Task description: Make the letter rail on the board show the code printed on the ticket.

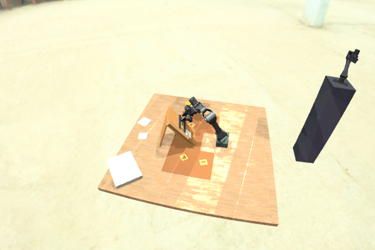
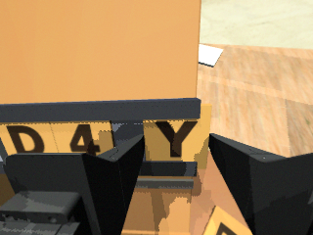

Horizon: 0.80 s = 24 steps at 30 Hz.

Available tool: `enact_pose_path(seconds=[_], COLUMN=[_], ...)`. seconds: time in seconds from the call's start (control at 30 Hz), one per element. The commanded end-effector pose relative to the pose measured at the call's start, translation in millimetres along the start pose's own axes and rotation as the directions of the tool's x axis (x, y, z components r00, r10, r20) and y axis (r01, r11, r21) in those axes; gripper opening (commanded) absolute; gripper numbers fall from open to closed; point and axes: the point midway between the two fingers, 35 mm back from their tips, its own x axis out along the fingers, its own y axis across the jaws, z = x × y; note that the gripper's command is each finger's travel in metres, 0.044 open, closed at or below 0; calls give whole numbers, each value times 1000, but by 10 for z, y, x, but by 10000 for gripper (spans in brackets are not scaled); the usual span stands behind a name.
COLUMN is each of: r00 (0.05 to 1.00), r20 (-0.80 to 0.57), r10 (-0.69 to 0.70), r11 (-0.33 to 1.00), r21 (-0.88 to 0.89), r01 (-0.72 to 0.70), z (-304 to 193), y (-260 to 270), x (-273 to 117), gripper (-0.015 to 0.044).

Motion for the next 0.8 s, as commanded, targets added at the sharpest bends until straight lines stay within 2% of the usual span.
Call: enact_pose_path(seconds=[0.0, 0.77], r00=[1000, 1000], r20=[-1, -1], r10=[-2, -2], r11=[1000, 1000], r21=[2, 3], r01=[2, 2], z=[-2, -6], y=[26, 161], x=[-1, -3], gripper=[0, 0])
